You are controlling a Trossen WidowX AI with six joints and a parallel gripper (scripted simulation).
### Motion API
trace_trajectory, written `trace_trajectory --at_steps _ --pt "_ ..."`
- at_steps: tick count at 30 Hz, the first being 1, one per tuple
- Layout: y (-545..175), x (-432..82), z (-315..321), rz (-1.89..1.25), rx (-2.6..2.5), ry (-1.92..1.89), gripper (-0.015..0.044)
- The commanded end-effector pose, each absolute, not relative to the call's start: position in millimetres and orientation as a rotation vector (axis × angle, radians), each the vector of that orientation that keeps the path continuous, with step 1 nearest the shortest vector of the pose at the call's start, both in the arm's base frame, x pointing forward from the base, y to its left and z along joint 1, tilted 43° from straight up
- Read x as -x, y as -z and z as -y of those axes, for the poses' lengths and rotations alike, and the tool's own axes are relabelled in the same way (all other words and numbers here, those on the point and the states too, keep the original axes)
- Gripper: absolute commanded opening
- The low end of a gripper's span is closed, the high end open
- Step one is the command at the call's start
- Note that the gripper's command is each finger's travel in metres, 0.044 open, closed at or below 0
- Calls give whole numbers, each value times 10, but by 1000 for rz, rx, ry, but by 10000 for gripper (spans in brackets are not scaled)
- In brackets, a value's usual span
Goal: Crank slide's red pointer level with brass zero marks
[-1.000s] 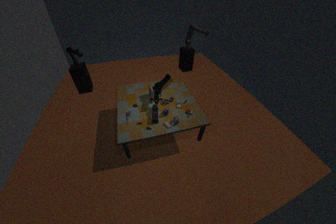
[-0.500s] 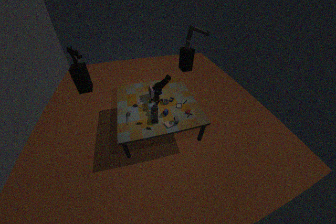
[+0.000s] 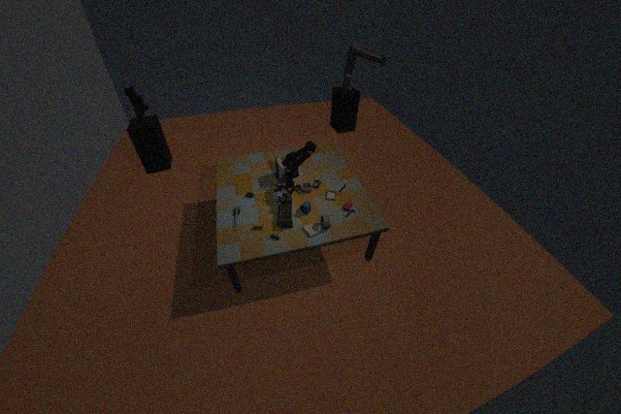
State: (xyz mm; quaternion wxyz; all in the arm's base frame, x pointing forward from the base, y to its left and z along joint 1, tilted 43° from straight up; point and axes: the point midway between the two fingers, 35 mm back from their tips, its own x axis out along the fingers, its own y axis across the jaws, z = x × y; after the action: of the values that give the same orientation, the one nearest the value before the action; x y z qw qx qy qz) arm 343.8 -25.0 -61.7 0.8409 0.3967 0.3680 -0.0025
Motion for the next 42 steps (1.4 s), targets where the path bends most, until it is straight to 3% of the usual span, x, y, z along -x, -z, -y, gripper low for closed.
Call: trace_trajectory --at_steps 1,42 --pt "702 -3431 223 -783 -835 9 0" --pt "997 -3300 483 -783 -833 9 0"
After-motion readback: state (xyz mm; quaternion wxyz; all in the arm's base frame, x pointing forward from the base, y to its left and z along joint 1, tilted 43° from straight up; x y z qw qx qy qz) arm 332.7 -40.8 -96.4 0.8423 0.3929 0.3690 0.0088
